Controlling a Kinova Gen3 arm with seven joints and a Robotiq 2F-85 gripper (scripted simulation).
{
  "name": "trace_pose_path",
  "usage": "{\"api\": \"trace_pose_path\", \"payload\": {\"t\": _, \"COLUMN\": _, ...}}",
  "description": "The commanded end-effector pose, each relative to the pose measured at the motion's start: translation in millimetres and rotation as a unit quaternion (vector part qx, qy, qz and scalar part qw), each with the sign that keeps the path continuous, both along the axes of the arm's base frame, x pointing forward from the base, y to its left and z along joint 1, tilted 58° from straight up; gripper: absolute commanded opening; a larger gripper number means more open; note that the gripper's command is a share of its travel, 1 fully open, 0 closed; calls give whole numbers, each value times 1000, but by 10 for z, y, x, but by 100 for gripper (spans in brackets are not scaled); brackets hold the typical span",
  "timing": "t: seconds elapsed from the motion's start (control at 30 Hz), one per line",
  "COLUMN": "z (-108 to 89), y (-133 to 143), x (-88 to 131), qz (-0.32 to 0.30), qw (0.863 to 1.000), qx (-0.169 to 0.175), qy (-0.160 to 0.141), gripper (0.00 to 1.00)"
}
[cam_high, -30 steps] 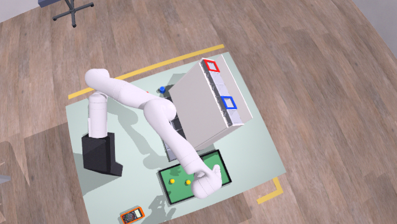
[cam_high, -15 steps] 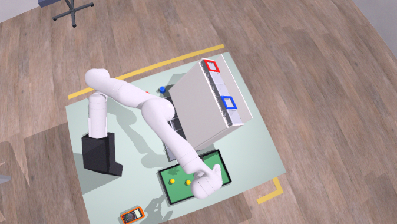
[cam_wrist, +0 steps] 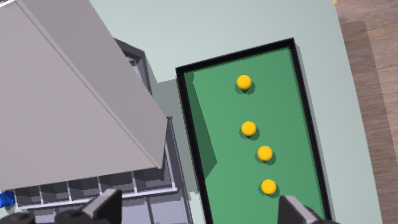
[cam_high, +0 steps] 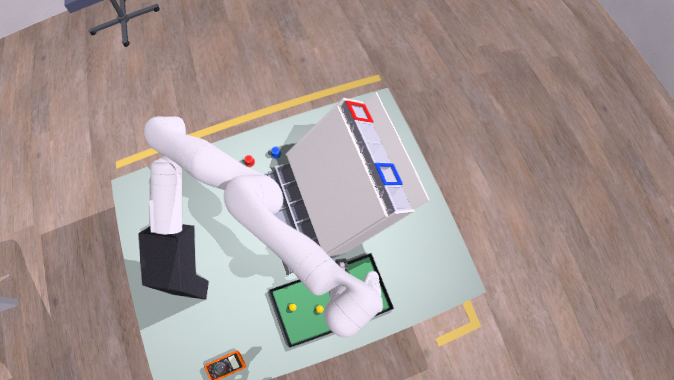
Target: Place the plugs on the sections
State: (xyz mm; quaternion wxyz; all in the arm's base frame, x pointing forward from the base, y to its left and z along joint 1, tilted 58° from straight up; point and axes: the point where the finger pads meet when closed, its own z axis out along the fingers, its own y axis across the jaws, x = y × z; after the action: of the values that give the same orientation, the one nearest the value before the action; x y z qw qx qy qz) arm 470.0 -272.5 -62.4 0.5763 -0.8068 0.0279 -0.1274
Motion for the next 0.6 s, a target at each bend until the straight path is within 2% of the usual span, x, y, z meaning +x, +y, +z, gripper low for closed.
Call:
{"api": "trace_pose_path", "payload": {"t": 0.0, "z": 377, "y": -585, "x": -174, "qz": -1, "qw": 1000, "qx": -1, "qy": 0, "gripper": 100}}
{"api": "trace_pose_path", "payload": {"t": 0.1, "z": 504, "y": -781, "x": -234, "qz": -1, "qw": 1000, "qx": -1, "qy": 0, "gripper": 100}}
{"api": "trace_pose_path", "payload": {"t": 0.47, "z": 504, "y": -781, "x": -234, "qz": -1, "qw": 1000, "qx": -1, "qy": 0, "gripper": 100}}
{"api": "trace_pose_path", "payload": {"t": 0.5, "z": 1104, "y": -405, "x": -143, "qz": 28, "qw": 990, "qx": -62, "qy": -122, "gripper": 100}}
{"api": "trace_pose_path", "payload": {"t": 0.57, "z": 1130, "y": -392, "x": -134, "qz": 31, "qw": 989, "qx": -63, "qy": -127, "gripper": 100}}
